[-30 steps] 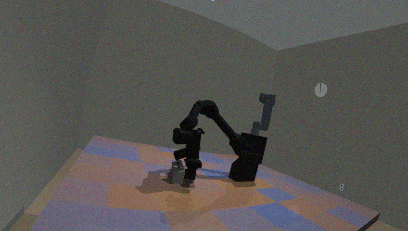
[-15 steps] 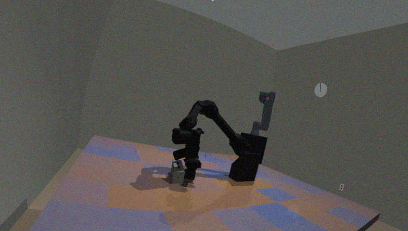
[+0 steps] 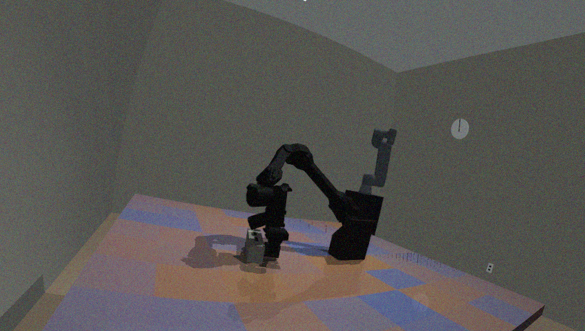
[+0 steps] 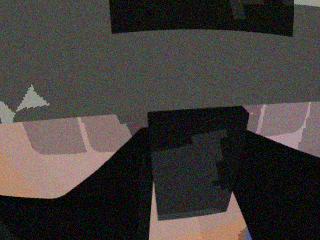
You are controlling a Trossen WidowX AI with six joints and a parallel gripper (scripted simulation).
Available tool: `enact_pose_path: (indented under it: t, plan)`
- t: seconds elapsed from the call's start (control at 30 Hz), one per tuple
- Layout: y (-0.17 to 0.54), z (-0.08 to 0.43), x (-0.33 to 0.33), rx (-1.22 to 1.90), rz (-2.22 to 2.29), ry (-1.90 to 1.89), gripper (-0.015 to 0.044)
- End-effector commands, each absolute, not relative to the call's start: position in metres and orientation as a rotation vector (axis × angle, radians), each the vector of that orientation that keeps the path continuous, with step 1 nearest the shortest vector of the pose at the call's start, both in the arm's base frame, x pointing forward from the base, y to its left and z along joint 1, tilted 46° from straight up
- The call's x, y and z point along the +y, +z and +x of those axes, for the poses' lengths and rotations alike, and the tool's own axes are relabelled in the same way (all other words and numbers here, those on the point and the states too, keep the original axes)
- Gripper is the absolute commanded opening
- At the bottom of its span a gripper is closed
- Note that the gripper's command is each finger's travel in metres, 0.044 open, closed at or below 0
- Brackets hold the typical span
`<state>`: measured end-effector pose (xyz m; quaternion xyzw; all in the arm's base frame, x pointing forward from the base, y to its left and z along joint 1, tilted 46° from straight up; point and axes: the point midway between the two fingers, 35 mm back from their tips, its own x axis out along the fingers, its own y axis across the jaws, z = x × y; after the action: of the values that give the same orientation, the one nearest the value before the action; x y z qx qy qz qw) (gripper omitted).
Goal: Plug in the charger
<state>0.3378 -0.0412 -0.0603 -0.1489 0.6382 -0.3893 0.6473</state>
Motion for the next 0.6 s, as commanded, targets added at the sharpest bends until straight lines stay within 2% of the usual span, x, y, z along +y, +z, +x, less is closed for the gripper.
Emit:
enact_pose_path:
  t: [0.0,0.57]
  plan:
    - [-0.0585,0.3452,-0.0423,1.436,-0.333,-0.884,0.0]
    - [-0.0571,0.3516,-0.0442,1.436,-0.333,-0.885,0.0]
